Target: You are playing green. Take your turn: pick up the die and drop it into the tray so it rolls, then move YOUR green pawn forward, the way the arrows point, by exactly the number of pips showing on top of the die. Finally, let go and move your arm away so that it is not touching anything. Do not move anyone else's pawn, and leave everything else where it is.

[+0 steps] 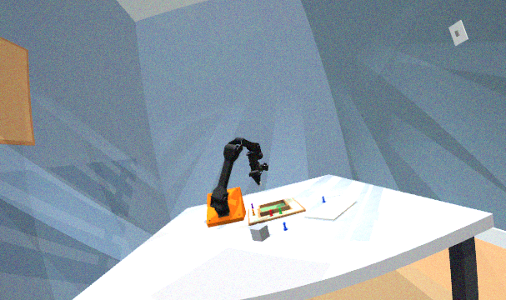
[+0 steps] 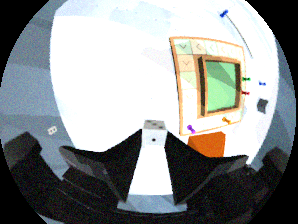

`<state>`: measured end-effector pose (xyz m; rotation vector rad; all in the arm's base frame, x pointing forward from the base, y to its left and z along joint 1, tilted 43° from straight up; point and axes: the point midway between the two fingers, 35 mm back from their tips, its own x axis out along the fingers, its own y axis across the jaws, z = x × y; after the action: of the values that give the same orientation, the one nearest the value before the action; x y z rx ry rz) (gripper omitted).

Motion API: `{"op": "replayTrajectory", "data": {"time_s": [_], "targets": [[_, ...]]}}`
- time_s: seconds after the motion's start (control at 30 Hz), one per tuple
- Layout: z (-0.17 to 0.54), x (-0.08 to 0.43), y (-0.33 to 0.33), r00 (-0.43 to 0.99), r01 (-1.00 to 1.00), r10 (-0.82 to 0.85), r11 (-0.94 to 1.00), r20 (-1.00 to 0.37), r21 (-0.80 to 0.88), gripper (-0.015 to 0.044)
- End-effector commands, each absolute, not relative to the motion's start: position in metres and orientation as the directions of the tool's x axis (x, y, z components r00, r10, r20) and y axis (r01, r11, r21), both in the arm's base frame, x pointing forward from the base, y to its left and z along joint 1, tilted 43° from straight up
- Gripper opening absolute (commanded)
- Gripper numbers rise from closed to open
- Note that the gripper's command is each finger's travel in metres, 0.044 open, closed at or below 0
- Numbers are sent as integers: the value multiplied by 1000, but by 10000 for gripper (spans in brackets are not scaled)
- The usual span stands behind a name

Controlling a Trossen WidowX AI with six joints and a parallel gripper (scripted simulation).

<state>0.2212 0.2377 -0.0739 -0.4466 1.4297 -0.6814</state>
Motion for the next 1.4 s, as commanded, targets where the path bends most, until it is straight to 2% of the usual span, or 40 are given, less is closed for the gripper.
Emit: {"op": "replayTrajectory", "data": {"time_s": [0.0,0.63,1.37], "targets": [[-67,227,231,-1,86,-666,743,-746,-663,0],[-29,257,181,1,-426,-657,681,-754,-595,0],[9,275,115,3,-864,-662,375,-749,-335,0]]}}
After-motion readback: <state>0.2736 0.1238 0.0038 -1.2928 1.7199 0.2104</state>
